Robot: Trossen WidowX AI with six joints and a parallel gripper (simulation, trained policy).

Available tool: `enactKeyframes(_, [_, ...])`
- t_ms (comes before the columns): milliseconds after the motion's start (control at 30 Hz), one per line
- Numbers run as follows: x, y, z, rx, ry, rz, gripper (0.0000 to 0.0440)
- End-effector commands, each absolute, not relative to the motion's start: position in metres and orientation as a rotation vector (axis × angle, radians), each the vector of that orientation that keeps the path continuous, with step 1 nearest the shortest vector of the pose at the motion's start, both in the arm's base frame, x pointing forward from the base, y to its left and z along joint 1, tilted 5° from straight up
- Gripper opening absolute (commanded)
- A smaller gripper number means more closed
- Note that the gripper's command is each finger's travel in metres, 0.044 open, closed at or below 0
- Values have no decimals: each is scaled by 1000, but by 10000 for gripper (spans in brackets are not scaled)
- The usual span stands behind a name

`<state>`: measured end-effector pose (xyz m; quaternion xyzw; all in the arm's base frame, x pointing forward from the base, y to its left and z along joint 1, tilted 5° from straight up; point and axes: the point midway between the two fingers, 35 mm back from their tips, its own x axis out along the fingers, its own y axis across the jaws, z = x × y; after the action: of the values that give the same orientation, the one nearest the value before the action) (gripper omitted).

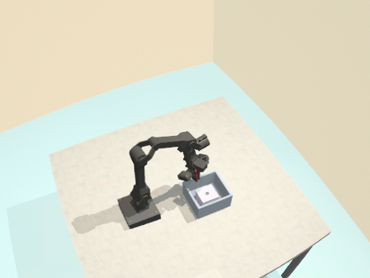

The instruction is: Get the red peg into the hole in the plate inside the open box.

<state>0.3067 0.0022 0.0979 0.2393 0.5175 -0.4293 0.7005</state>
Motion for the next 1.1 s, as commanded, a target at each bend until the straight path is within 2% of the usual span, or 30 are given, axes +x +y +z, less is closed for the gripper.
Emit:
enactKeyframes(0, [316, -10, 96, 537, 1150, -953, 0])
enactKeyframes(567, [345, -54, 55, 529, 1245, -841, 9])
enactKeyframes(633, [344, -55, 48, 524, 1270, -825, 41])
enactKeyframes(767, [344, -57, 35, 523, 1312, -801, 138])
enactKeyframes(833, [347, -60, 32, 525, 1322, -787, 166])
enactKeyframes(1067, [372, -66, 39, 565, 1324, -732, 348])
